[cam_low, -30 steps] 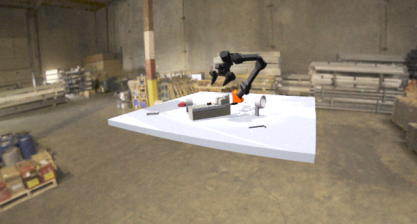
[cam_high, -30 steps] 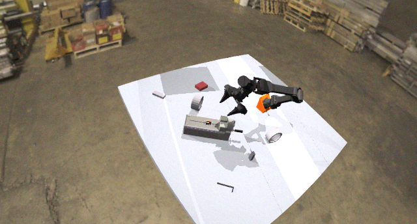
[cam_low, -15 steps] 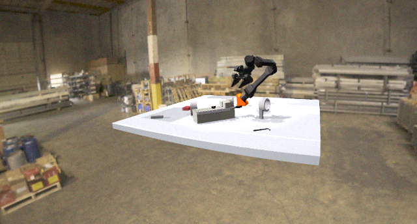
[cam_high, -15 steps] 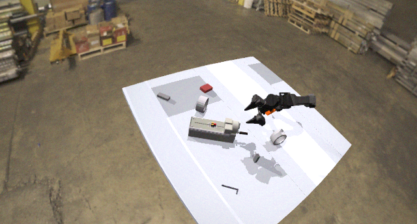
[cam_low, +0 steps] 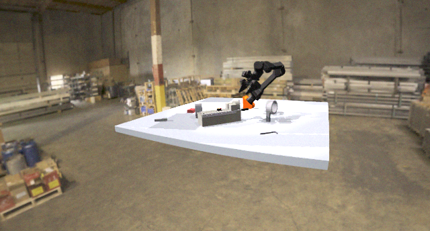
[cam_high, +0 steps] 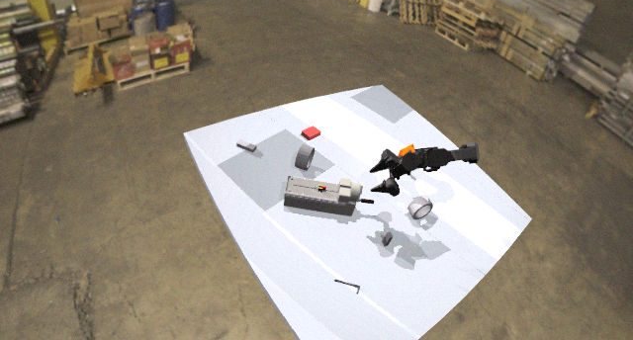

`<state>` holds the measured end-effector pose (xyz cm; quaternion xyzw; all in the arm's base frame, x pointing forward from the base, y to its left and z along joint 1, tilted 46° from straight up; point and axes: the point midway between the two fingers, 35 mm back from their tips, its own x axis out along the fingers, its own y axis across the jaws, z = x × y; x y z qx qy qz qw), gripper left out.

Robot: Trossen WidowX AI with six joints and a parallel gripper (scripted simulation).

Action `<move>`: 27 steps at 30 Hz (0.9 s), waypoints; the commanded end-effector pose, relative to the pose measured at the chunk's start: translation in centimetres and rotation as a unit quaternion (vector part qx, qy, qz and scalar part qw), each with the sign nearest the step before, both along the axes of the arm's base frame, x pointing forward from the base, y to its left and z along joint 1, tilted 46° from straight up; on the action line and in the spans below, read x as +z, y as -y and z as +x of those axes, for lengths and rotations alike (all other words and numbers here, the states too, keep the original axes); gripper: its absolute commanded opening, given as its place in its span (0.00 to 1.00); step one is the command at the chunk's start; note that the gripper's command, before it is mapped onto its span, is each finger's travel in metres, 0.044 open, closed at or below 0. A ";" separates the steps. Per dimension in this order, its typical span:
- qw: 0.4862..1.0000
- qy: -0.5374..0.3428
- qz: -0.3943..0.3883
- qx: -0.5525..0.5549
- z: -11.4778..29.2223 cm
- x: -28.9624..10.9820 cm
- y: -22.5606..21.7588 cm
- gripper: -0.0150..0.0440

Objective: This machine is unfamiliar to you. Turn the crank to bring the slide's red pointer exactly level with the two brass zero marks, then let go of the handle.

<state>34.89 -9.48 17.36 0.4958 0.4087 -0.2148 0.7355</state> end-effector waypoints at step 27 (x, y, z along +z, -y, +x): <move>1.000 -0.001 0.003 -0.001 0.9 -6.3 -6.4 1.00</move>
